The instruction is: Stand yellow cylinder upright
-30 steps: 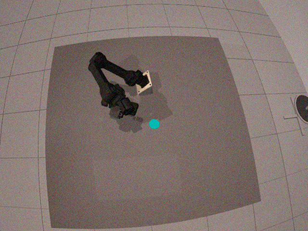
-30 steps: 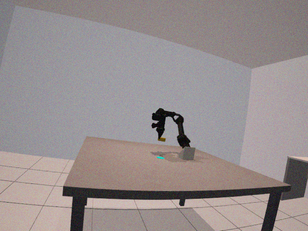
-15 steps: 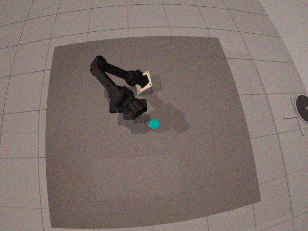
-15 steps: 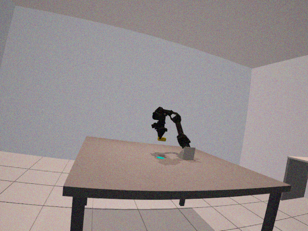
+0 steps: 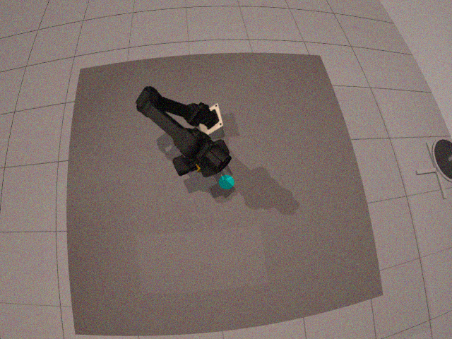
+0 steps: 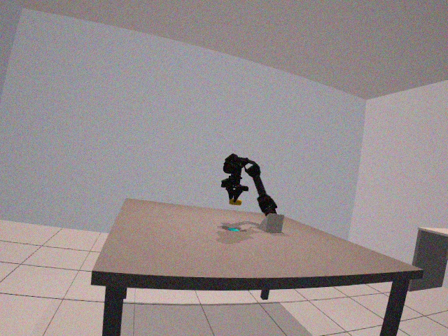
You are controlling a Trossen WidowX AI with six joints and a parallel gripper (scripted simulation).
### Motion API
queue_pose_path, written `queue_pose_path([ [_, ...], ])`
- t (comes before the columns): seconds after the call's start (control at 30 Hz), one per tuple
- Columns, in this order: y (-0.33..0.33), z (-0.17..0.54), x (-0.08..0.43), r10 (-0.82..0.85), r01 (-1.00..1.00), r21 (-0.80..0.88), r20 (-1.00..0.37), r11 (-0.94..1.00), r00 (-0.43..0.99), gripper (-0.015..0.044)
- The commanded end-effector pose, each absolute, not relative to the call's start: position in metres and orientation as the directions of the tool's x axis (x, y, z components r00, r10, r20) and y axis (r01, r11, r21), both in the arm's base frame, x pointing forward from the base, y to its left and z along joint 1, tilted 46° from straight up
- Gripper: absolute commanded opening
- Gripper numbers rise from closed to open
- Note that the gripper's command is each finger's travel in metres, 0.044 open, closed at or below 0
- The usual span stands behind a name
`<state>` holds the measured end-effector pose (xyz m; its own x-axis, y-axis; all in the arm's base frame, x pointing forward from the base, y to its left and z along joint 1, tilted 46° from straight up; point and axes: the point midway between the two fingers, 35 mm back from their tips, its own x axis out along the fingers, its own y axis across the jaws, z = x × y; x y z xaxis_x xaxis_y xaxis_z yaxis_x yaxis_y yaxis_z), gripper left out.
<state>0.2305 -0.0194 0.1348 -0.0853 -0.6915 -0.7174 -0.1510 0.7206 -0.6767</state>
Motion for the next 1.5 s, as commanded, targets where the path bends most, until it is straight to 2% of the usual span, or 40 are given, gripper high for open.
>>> queue_pose_path([
  [0.0, -0.010, 0.128, 0.237, -0.690, -0.246, -0.656, -0.719, 0.713, -0.084, 0.0105],
  [0.47, 0.021, 0.101, 0.251, -0.696, -0.559, -0.545, -0.713, 0.624, -0.081, 0.0105],
  [0.97, 0.054, 0.070, 0.258, -0.707, -0.820, -0.359, -0.703, 0.447, -0.078, 0.0105],
  [1.47, 0.054, 0.063, 0.254, -0.665, -0.834, -0.300, -0.739, 0.464, -0.105, 0.0105],
])
